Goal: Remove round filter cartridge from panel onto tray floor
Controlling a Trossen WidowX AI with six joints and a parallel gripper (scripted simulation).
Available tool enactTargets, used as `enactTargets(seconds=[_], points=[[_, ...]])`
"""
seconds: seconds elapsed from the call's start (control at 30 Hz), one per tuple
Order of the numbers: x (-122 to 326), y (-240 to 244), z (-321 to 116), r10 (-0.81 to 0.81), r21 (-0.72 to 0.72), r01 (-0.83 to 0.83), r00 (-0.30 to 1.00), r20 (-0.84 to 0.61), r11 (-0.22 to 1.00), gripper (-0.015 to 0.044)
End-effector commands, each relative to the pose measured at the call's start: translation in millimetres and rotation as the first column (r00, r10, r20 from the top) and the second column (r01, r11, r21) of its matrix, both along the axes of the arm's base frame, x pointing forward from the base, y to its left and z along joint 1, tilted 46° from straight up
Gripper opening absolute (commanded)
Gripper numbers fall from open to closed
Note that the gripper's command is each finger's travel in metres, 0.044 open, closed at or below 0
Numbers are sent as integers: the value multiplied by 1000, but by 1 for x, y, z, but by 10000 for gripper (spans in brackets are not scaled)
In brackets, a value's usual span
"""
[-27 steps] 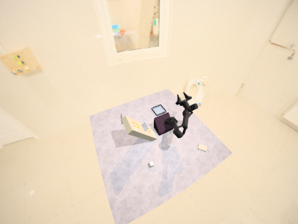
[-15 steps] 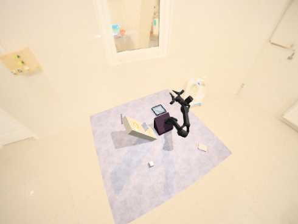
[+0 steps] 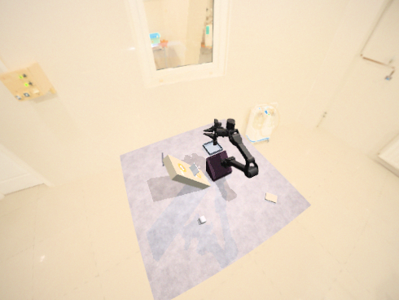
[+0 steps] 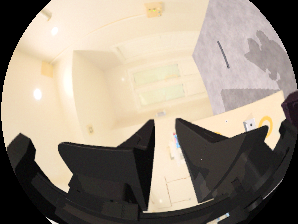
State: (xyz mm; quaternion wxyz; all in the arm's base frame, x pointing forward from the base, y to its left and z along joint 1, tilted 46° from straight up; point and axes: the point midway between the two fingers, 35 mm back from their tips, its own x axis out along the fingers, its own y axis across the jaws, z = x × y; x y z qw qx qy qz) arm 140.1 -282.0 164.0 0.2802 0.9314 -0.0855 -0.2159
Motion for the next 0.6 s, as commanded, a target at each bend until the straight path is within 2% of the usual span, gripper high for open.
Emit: enactTargets(seconds=[0.0,0.17,0.33,0.43,0.57], points=[[45,22,-2,220,-86,-224,974,-52,971,95],[97,60,-4,494,-216,-507,862,-116,834,95],[146,115,-6,736,-353,-744,651,-188,568,95],[164,143,-6,814,-409,-808,537,-220,423,95],[165,145,-6,819,-413,-812,529,-222,413,95]])
